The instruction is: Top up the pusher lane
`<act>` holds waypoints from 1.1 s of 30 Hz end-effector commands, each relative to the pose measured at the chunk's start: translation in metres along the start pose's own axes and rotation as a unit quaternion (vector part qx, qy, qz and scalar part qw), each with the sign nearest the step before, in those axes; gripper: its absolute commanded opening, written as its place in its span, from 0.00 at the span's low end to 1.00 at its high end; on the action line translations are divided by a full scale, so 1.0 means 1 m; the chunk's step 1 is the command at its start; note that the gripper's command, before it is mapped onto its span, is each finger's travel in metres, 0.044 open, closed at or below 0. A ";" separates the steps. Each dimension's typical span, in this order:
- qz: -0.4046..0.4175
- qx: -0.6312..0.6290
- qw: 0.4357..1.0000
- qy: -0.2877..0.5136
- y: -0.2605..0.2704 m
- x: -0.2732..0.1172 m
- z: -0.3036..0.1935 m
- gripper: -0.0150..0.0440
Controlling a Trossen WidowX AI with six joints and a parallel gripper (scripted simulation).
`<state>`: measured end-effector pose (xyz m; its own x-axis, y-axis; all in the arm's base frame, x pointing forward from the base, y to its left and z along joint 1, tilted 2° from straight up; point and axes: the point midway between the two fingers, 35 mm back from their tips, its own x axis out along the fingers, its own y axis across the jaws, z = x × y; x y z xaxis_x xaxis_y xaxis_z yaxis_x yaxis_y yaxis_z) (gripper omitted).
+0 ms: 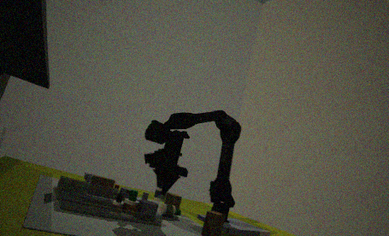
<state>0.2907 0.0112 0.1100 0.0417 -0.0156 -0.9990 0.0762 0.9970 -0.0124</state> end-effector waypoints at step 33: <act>0.001 -0.005 1.000 -0.004 -0.006 0.028 0.012 0.25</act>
<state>0.3006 0.0039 0.0821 0.0441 -0.0163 -0.9989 0.0703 0.9974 -0.0132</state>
